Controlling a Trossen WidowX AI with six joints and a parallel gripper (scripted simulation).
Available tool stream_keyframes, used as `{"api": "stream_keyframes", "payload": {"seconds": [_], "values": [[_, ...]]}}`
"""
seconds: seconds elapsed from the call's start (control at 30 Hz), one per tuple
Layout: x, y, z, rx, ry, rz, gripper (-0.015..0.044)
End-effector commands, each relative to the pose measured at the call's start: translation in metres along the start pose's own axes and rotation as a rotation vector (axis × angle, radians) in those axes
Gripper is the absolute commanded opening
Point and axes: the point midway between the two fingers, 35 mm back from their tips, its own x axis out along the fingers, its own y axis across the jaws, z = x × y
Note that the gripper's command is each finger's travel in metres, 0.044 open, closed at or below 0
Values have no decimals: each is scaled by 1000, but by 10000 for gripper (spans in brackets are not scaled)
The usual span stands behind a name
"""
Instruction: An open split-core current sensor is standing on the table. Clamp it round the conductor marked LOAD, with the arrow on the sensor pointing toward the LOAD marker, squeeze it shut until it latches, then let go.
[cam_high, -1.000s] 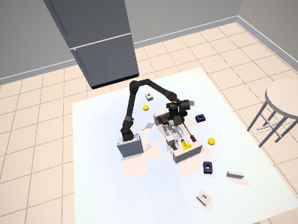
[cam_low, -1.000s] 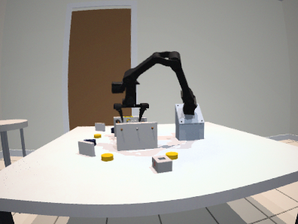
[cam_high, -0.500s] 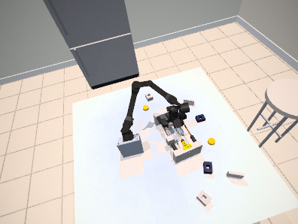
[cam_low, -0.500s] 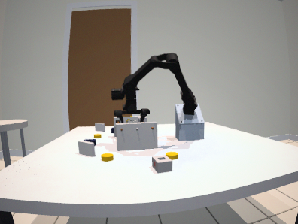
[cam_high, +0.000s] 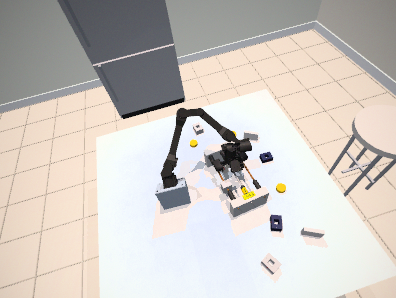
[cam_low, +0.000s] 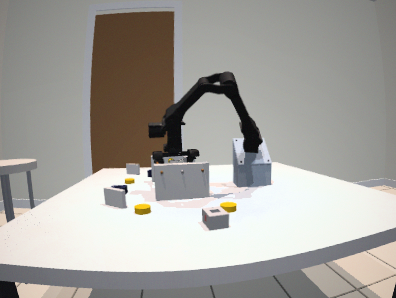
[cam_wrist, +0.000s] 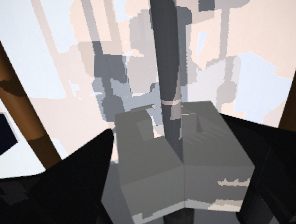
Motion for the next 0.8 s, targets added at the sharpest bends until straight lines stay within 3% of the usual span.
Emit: {"api": "stream_keyframes", "payload": {"seconds": [0.0, 0.63, 0.77], "values": [[-1, 0, 0, 0, 0, 1, 413], [-1, 0, 0, 0, 0, 1, 287], [-1, 0, 0, 0, 0, 1, 182]]}}
